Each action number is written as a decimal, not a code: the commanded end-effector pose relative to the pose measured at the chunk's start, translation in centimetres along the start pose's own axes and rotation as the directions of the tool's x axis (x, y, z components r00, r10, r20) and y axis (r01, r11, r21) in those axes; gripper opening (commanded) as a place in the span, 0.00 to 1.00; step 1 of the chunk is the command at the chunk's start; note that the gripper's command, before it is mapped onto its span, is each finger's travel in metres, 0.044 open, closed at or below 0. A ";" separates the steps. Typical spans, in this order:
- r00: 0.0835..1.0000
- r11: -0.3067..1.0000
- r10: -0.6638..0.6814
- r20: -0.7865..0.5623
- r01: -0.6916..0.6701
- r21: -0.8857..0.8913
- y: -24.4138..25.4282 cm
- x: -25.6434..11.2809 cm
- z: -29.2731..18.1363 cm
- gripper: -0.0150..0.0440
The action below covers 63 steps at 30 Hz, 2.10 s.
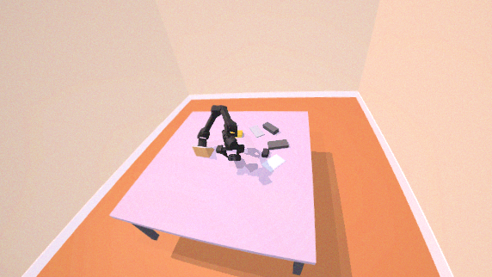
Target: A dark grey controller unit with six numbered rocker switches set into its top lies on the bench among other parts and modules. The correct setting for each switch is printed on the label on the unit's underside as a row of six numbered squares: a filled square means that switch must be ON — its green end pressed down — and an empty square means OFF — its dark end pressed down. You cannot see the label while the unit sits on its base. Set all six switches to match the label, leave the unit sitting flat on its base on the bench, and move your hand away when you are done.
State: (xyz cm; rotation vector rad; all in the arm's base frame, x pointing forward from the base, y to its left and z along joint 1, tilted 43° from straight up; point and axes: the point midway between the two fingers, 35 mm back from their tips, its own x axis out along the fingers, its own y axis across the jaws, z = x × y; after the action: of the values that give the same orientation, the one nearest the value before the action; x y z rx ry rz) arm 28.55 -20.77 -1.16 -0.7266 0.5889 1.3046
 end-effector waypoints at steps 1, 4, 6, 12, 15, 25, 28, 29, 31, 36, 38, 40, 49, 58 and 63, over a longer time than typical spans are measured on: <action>1.000 1.000 -0.002 0.010 0.002 0.004 0.0 -0.1 0.6 0.82; 1.000 1.000 -0.002 0.010 0.001 0.004 0.0 -0.3 0.9 0.82; 1.000 1.000 -0.001 0.010 0.001 0.004 0.0 -0.3 1.0 0.82; 1.000 1.000 -0.001 0.010 0.001 0.004 0.0 -0.5 1.4 0.82; 1.000 1.000 -0.001 0.010 0.001 0.004 0.0 -0.6 1.6 0.82; 1.000 1.000 -0.001 0.011 0.001 0.004 0.0 -1.0 2.4 0.82; 1.000 1.000 -0.001 0.011 0.001 0.004 0.0 -1.0 2.6 0.82; 1.000 1.000 -0.001 0.011 0.001 0.004 0.0 -1.1 2.7 0.82; 1.000 1.000 -0.001 0.011 0.001 0.004 0.0 -1.1 2.9 0.82; 1.000 1.000 -0.001 0.011 0.001 0.005 0.0 -1.2 3.2 0.82; 1.000 1.000 -0.001 0.011 0.001 0.005 0.0 -1.3 3.4 0.82; 1.000 1.000 -0.001 0.011 0.001 0.005 0.0 -1.3 3.6 0.82; 1.000 1.000 -0.001 0.012 0.001 0.005 0.0 -1.5 4.3 0.82; 1.000 1.000 -0.001 0.012 0.001 0.005 0.0 -1.6 5.0 0.82; 1.000 1.000 -0.001 0.012 0.001 0.005 0.0 -1.7 5.4 0.82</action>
State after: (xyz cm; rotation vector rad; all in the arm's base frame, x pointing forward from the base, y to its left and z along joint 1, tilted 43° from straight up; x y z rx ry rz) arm 28.16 -18.49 3.42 -0.7326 0.5914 1.3004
